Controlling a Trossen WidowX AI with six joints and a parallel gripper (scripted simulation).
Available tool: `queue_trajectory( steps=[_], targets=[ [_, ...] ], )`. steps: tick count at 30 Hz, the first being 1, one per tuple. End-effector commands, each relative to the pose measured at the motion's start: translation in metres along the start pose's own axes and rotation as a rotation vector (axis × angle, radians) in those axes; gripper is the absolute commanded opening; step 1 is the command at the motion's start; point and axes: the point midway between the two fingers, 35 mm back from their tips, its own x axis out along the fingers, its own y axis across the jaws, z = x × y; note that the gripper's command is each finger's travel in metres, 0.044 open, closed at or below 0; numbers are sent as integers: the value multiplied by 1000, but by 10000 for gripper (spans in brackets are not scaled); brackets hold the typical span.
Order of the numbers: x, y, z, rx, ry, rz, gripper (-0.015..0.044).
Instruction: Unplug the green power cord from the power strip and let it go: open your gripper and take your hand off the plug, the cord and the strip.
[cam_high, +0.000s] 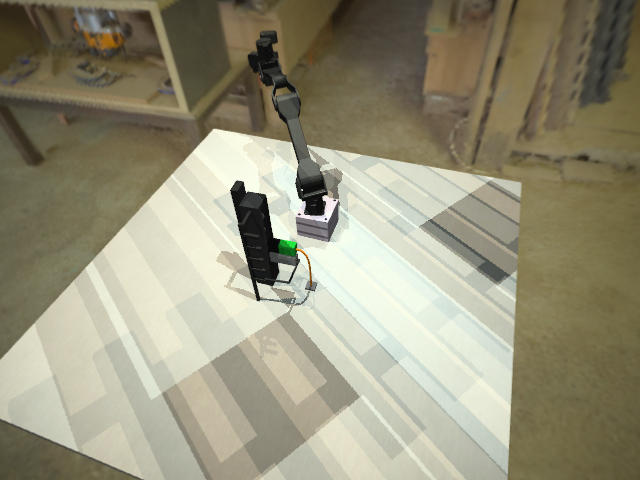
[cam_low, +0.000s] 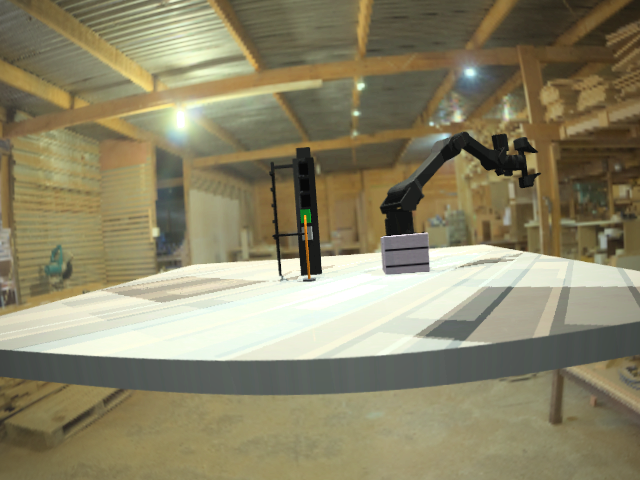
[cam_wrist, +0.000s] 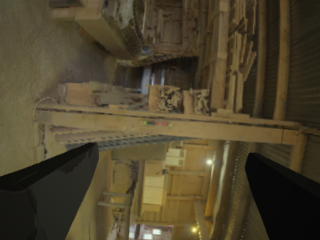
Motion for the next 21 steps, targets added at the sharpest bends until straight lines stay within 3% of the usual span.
queue_trajectory(
  steps=[1, 9, 21],
  targets=[
    [0, 0, 1, 0, -2, 1, 374],
    [-39, 7, 89, -5, -148, 76, 164],
    [-143, 18, 230, -39, -418, 213, 160]
  ],
)
